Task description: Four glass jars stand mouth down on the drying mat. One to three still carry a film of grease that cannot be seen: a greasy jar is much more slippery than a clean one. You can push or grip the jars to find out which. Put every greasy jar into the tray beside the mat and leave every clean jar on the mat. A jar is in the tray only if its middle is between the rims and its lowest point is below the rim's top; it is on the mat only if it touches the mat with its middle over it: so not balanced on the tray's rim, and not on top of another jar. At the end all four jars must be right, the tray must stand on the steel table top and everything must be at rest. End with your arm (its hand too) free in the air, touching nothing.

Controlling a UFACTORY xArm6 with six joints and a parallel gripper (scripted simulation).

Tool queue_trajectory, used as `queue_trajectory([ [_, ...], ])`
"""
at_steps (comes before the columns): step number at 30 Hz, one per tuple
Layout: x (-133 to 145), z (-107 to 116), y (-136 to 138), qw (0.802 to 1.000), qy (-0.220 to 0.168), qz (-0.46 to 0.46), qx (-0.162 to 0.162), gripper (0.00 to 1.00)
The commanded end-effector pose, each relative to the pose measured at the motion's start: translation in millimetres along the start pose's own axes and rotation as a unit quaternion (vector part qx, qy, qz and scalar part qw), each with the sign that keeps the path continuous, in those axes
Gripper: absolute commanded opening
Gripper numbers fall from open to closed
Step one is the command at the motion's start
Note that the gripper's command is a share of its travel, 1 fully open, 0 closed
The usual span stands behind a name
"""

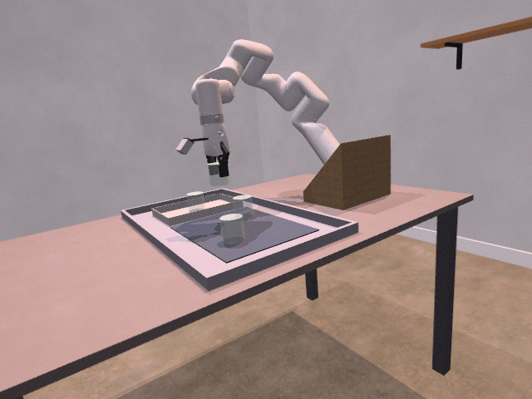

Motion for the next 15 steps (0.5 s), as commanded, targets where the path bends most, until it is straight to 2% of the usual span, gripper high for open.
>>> queue_trajectory([
  [1,-7,1,8,1.0,0.001,0.0,-0.001,0.0],
  [15,-35,1,41,1.0,0.001,0.0,-0.001,0.0],
])
Point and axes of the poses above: the point where the finger pads meet when closed, its own z axis back along the fingers, its own y axis across the jaws, x = y × z, the point moved 5 cm from there along z, back along the fingers, and after that the axes turned 15 degrees about -z, right-handed, at the moved point
